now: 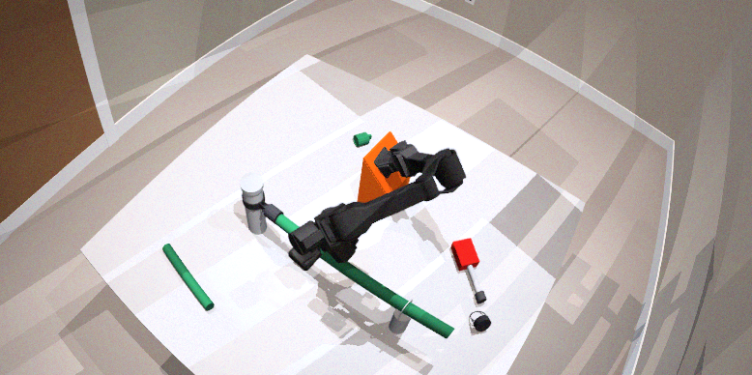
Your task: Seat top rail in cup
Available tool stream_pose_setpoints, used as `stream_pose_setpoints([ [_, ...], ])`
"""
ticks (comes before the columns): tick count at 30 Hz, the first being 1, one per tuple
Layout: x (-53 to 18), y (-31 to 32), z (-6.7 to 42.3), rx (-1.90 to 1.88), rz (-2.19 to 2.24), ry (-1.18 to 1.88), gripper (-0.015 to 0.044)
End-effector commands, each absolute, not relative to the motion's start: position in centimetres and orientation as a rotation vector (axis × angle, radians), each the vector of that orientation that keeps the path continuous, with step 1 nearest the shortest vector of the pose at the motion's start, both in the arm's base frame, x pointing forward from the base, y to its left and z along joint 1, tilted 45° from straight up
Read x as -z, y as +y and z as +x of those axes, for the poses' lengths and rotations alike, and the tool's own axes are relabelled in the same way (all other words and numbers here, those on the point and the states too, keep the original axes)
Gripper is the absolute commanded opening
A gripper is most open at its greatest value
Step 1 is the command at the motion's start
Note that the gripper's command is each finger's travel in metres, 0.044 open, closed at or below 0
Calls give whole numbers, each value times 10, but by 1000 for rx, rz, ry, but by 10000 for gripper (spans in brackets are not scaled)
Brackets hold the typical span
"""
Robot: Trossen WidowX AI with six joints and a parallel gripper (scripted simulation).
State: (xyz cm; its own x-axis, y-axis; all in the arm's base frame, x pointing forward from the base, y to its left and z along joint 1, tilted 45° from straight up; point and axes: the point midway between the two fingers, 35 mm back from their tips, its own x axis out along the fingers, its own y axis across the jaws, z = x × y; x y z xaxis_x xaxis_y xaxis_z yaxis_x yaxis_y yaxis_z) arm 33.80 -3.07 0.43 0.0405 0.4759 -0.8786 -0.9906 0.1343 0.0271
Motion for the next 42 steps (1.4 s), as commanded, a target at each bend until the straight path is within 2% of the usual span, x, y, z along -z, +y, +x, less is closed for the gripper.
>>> stream_pose_setpoints([
  [1, -4, -42, 337, -1285, -762, 912, 0],
  [11, -4, -31, 338, -1301, -747, 894, 0],
  [42, -3, -54, 337, -1300, -748, 895, 0],
])
